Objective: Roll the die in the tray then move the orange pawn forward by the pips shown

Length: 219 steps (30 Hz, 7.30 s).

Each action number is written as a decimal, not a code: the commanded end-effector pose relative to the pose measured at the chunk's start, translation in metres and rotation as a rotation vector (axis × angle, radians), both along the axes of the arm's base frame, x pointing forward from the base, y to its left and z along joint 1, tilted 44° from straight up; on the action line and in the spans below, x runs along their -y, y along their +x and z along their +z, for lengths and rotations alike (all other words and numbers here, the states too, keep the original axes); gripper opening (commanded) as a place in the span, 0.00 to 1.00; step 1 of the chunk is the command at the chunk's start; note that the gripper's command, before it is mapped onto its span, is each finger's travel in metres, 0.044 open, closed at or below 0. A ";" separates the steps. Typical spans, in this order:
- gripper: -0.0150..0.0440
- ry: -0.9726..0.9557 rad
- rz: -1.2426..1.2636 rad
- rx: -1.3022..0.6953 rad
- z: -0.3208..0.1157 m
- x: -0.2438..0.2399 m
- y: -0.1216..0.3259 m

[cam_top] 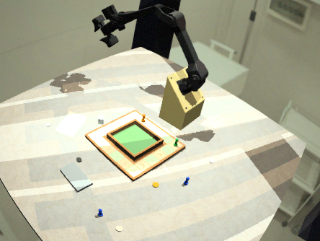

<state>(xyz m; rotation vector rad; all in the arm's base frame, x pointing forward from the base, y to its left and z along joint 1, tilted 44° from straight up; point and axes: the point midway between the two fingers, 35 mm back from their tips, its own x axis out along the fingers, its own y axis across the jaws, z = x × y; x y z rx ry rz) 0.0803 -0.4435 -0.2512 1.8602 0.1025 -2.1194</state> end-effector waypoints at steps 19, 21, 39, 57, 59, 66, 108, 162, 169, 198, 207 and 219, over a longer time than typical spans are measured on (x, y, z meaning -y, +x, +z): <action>0.72 0.580 1.775 0.465 0.051 -0.291 0.210; 0.72 0.614 1.907 0.534 0.060 -0.319 0.214; 0.72 0.664 2.114 0.666 0.068 -0.376 0.217; 0.72 0.665 2.113 0.667 0.053 -0.391 0.217; 0.72 0.665 2.113 0.667 0.051 -0.393 0.217; 0.72 0.666 2.113 0.668 0.044 -0.400 0.216; 0.25 0.700 1.993 0.623 0.150 -0.339 0.217; 0.25 0.531 1.329 0.041 0.209 -0.478 0.183; 0.25 0.311 1.322 -0.061 0.208 -0.478 0.183; 0.25 0.161 1.308 -0.092 0.253 -0.481 0.192; 0.25 0.168 1.311 -0.091 0.251 -0.482 0.192; 0.79 0.160 1.308 -0.093 0.278 -0.456 0.193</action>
